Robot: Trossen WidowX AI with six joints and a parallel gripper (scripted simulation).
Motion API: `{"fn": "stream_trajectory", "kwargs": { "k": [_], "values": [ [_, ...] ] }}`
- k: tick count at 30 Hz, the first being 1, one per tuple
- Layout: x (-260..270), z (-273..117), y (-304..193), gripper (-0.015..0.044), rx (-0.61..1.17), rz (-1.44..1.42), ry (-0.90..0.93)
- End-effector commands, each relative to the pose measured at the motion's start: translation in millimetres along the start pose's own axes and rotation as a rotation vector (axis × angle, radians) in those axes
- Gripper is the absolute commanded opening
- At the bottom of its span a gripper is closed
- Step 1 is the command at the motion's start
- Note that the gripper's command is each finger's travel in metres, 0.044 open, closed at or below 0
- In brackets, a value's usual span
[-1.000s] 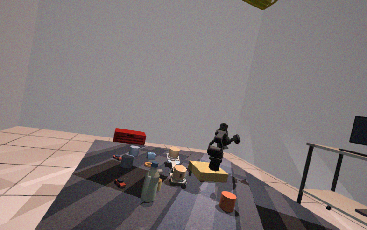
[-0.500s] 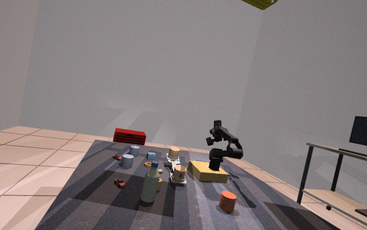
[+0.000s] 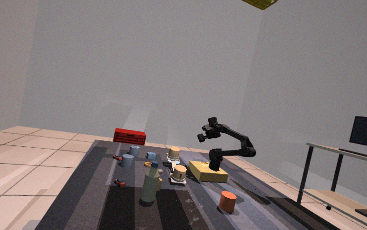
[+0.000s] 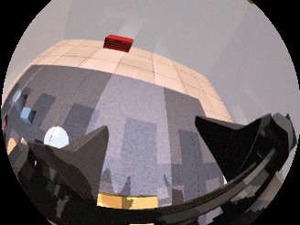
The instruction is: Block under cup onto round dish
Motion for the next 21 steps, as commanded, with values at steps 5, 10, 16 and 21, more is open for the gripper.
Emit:
{"fn": "stream_trajectory", "kwargs": {
  "k": [5,10,16,21],
  "values": [
    [28,-16,20,0.044,-0.105,-0.068,0.228],
    [47,-30,29,0.044,-0.165,-0.123,0.378],
    [66,-52,36,0.044,-0.225,-0.196,0.557],
    [81,-73,38,0.044,-0.268,-0.267,0.709]
  ]
}}
Point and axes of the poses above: the point midway between the two fingers, 35 mm back from their tips, its own z axis out along the fingers, its own x axis across the jaws, y = z × x, the point moved 6 cm from there along -z, back along the fingers, and after that the axes turned 14 degrees about -z, right-handed, at the moved point
